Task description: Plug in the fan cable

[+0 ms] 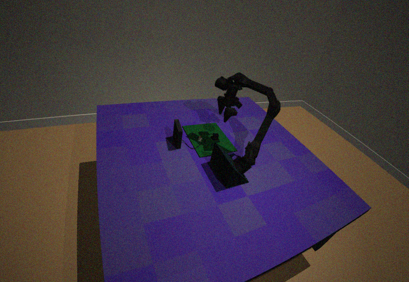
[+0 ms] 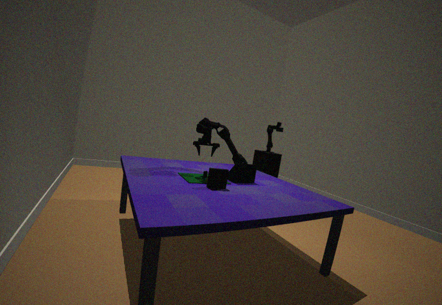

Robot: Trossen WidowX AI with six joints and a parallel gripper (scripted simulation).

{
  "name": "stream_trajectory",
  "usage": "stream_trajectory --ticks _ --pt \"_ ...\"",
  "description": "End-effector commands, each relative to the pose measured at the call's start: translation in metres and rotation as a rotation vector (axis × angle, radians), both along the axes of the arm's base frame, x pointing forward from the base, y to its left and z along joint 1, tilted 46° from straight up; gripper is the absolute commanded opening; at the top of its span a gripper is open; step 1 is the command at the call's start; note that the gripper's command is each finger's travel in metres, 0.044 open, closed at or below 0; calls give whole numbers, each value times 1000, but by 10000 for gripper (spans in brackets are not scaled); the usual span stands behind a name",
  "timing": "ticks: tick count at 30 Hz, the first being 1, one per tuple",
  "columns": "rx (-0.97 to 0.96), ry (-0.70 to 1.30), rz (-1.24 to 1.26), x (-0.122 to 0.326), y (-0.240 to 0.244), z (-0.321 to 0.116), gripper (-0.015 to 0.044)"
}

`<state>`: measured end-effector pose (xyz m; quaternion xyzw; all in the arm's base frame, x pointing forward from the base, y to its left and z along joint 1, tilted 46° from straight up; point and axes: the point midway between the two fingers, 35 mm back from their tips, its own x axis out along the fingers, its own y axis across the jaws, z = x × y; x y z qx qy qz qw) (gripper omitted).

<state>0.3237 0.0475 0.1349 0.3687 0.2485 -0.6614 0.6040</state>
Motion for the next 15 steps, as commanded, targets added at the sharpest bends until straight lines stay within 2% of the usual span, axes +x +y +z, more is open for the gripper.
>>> stream_trajectory --ticks 1,8,15 --pt "-105 41 104 -12 25 -5 440" --pt "-106 44 104 -10 20 -11 440" --pt "-126 78 106 -8 -33 -64 440"
